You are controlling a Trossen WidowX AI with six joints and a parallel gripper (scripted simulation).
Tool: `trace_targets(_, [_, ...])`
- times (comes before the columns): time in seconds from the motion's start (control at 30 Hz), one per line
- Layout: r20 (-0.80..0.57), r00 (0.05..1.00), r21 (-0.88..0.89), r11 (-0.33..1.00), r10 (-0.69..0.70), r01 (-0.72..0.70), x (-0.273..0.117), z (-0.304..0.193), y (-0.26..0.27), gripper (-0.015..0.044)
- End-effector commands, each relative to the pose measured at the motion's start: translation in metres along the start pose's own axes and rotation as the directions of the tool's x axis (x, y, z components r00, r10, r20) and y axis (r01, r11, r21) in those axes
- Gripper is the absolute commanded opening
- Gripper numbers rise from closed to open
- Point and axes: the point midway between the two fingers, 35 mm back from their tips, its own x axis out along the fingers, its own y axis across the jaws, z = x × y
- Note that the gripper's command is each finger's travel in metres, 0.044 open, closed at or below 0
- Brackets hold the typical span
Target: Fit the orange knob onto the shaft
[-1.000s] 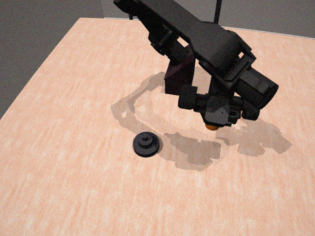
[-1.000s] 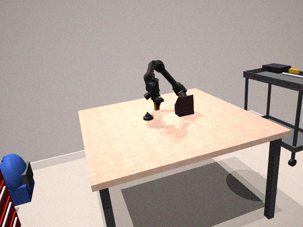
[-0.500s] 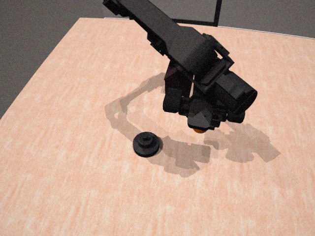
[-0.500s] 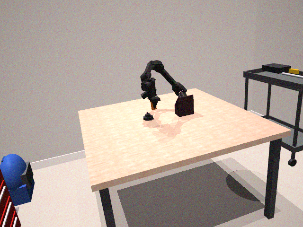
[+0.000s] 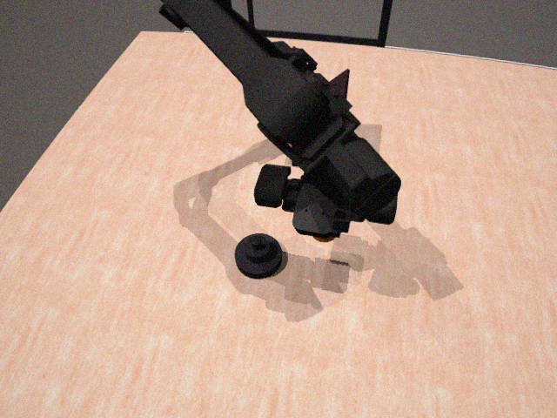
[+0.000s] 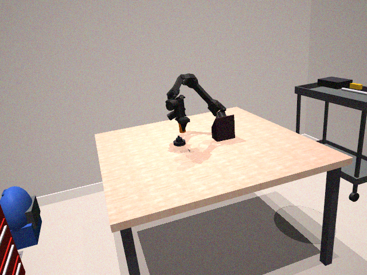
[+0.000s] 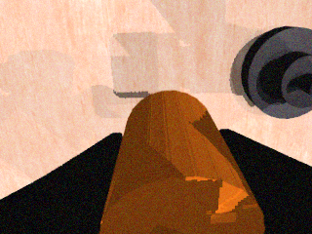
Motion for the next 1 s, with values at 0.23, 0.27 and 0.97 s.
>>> trace_targets(0.23, [0.003,1.0,0.001,1.0,-0.006,0.006,0.01,0.005,-0.037,0.0])
trace_targets(0.27, [0.003,1.0,0.002,1.0,-0.006,0.006,0.011,0.005,-0.041,0.0])
trace_targets(0.97, [-0.001,0.999,0.013,0.999,-0.032,0.032,0.031,0.002,-0.106,0.0])
